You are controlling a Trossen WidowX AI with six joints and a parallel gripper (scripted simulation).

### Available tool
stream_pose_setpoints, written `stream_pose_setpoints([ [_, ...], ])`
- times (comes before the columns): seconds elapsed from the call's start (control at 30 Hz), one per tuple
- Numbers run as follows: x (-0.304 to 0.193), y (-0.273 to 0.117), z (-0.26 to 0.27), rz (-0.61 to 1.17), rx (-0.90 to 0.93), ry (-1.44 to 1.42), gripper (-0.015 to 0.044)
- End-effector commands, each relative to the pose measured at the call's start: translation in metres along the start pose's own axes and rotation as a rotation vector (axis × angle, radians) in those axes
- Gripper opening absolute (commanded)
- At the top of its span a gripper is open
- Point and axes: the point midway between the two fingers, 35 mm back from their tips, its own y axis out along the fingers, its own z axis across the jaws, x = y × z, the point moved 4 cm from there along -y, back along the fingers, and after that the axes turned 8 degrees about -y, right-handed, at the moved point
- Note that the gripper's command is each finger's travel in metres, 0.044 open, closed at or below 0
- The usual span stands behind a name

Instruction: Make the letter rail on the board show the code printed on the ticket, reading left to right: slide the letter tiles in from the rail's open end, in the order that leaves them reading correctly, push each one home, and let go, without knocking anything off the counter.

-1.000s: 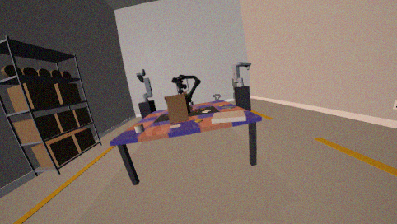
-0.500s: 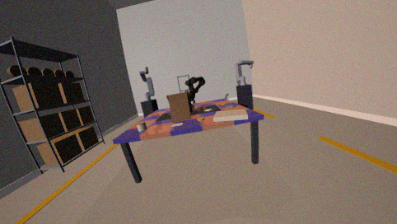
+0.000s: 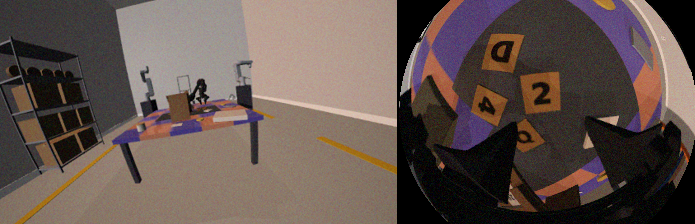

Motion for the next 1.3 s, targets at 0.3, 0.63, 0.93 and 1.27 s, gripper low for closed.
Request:
stream_pose_setpoints([
  [0.3, 0.016, 0.014, 0.000, -0.020, 0.023, -0.052, 0.0340],
  [0.63, 0.016, 0.043, 0.002, -0.021, 0.022, -0.052, 0.0340],
  [0.93, 0.016, 0.043, 0.002, -0.021, 0.022, -0.052, 0.0340],
  [1.27, 0.016, 0.053, 0.002, -0.021, 0.021, -0.052, 0.0340],
])
